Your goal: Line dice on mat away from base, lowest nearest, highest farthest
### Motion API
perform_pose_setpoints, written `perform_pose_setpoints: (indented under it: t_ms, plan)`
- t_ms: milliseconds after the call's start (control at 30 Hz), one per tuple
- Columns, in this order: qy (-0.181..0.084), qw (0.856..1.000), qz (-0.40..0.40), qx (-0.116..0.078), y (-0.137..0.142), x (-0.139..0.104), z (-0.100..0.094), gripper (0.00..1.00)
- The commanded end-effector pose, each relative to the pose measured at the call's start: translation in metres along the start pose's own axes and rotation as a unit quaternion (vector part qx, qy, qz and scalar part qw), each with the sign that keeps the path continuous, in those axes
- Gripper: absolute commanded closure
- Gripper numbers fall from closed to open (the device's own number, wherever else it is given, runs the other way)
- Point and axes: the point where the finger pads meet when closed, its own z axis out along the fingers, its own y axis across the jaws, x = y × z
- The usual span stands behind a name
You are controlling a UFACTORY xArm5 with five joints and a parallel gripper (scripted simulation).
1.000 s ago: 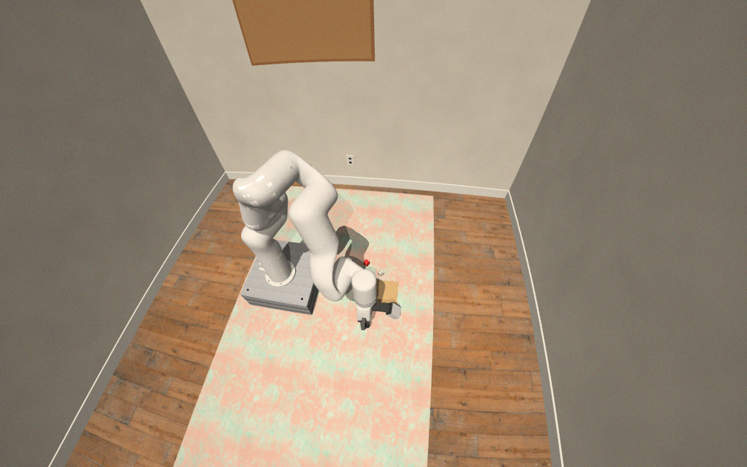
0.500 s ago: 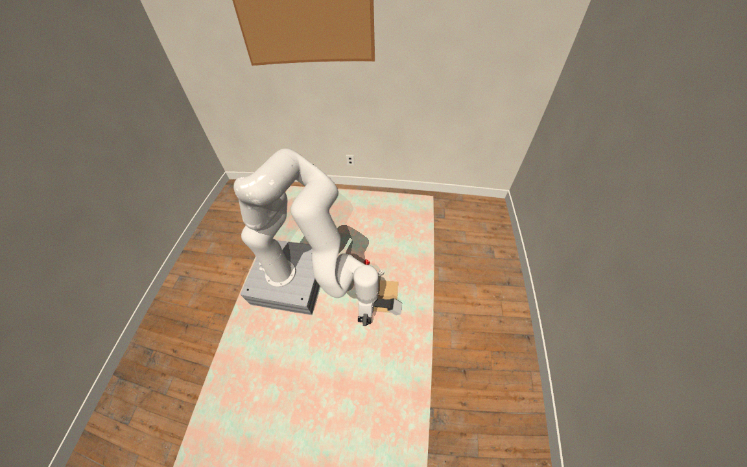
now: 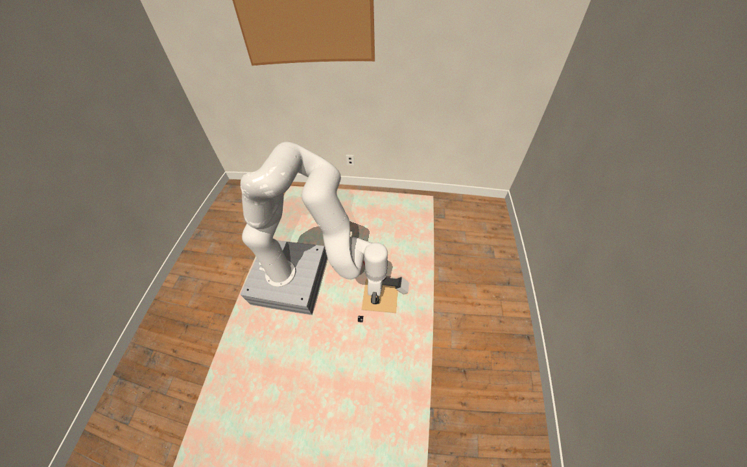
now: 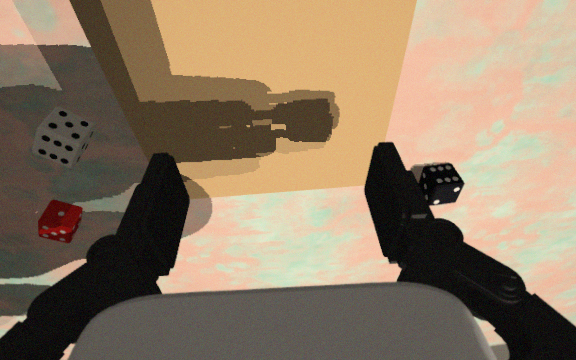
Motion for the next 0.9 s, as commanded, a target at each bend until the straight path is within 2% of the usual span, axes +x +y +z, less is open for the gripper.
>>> perform_pose_setpoints:
  t_ms: [0, 167, 233, 433, 867]
  plan:
    - [0.002, 1.0, 0.001, 0.001, -0.039, 0.013, -0.001, 0.0]
    - [0.002, 1.0, 0.001, 0.002, -0.078, 0.023, -0.002, 0.0]
    - [0.002, 1.0, 0.001, 0.002, -0.078, 0.023, -0.002, 0.0]
    - [0.003, 1.0, 0.001, 0.003, -0.108, 0.03, -0.002, 0.0]
    - [0.003, 1.0, 0.001, 0.003, -0.116, 0.032, -0.003, 0.0]
